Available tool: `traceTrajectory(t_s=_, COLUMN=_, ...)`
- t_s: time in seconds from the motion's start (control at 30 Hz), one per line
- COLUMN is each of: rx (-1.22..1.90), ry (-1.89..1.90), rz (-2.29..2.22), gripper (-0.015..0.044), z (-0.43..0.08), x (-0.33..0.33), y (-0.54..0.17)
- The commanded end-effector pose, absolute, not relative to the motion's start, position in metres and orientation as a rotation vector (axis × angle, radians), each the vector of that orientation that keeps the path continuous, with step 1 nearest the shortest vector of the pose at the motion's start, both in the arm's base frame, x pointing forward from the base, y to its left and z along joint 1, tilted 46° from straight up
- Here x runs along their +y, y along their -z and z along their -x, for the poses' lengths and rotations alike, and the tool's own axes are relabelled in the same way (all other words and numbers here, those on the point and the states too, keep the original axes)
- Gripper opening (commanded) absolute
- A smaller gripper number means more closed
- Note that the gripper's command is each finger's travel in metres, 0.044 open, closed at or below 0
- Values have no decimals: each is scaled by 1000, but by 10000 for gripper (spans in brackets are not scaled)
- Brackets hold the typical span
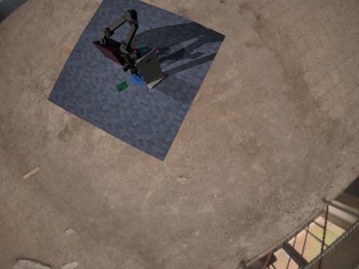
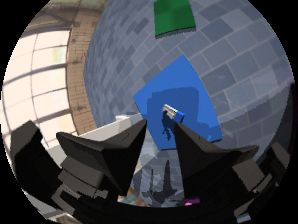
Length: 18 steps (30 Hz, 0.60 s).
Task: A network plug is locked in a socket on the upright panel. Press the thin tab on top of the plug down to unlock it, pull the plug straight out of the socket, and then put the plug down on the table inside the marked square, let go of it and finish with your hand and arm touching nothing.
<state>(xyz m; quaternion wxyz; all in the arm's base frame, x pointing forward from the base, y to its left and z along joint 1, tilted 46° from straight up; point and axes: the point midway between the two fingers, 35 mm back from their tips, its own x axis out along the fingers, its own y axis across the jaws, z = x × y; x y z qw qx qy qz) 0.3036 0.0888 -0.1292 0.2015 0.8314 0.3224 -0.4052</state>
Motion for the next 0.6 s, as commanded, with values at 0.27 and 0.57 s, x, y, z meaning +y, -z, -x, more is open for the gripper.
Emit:
traceTrajectory(t_s=0.27, rx=903, ry=1130, rz=-2320, gripper=156, z=-304, x=80, y=119)
traceTrajectory(t_s=0.57, rx=902, ry=1131, rz=-2319, gripper=156, z=-305, x=72, y=112)
